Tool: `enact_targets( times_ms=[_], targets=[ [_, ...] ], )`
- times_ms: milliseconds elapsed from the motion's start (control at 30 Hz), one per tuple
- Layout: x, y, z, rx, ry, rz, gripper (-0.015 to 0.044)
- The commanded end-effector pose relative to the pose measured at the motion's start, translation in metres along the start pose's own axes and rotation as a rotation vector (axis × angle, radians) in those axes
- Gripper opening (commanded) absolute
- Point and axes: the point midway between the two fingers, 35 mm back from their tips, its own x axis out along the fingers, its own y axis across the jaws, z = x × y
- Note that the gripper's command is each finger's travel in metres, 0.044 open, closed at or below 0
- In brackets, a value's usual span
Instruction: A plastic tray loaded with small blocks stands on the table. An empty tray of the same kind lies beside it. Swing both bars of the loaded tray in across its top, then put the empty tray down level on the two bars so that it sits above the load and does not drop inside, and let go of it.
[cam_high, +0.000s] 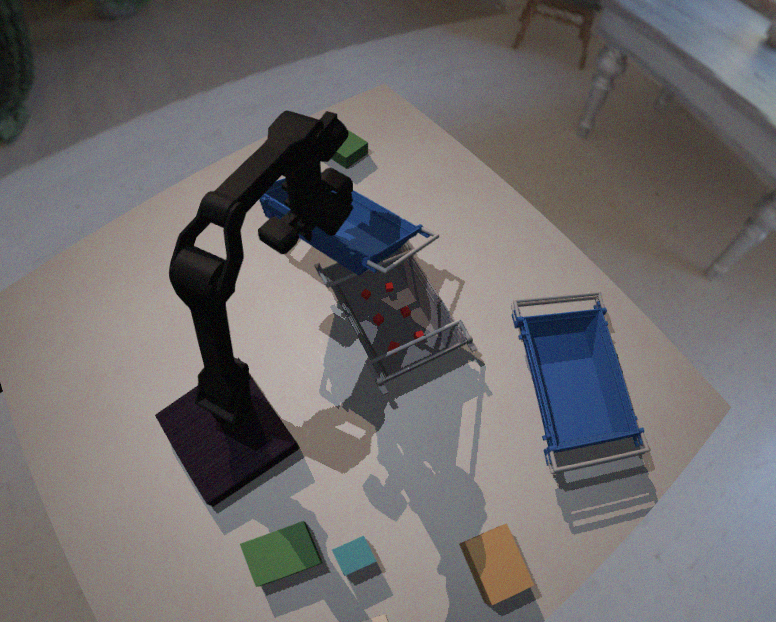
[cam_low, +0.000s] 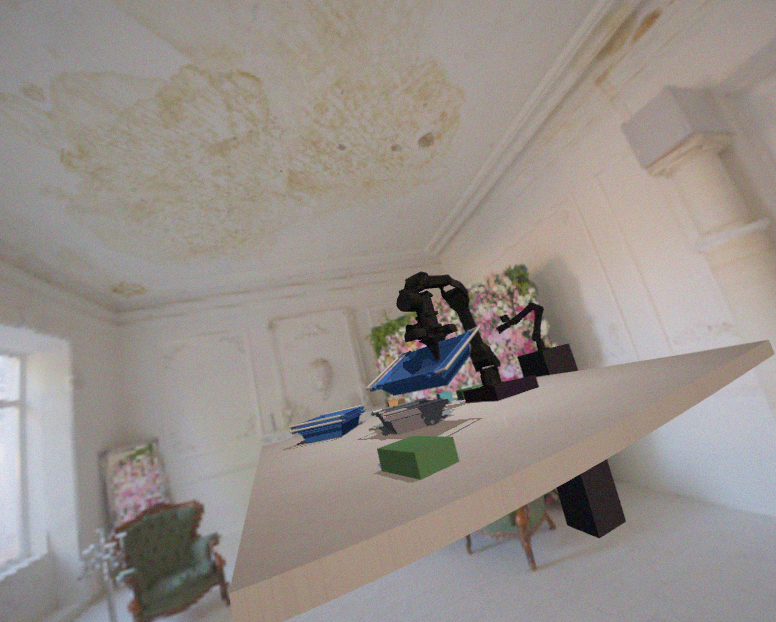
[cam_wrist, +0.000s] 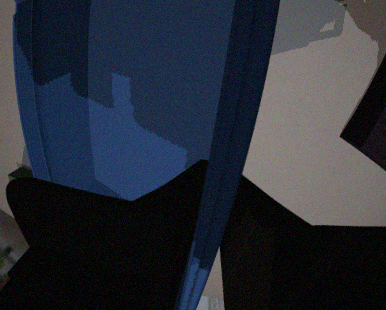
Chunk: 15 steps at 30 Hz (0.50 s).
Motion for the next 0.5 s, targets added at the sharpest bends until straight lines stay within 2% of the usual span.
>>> enact_targets(
  times_ms=[0, 467],
  targets=[
    [-0.004, 0.004, 0.015, 0.053, -0.002, 0.022, 0.0],
    [-0.004, 0.006, 0.072, 0.238, -0.006, 0.02, 0.0]
  ],
)
